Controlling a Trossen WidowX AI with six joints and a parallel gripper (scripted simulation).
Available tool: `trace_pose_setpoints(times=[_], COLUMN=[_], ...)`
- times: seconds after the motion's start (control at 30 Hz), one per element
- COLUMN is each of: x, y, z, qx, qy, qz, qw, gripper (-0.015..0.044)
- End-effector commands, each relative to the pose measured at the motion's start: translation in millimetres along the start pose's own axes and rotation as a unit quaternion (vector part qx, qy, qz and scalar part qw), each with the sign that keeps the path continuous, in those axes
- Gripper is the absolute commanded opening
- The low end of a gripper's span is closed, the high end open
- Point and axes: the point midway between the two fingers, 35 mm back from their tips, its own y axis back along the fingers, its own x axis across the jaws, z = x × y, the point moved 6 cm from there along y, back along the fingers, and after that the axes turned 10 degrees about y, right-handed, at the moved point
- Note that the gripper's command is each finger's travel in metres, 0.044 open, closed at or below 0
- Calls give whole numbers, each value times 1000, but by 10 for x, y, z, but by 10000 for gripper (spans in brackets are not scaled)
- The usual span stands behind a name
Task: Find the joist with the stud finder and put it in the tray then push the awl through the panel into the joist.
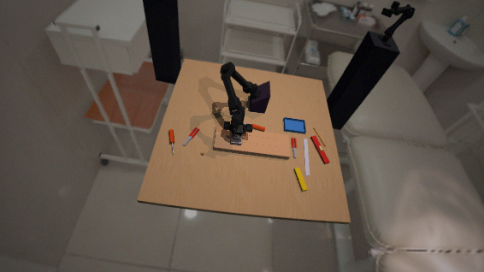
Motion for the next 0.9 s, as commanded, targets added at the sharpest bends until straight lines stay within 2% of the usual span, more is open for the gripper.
trace_pose_setpoints(times=[0.0, 0.57, 0.87], x=[-235, -789, -802], y=[3, 21, 22], z=[-33, -138, -141], qx=[2, 2, 2], qy=[-9, -9, -9], qz=[-11, -13, -13], qw=[1000, 1000, 1000], gripper=[0, 0, 0])
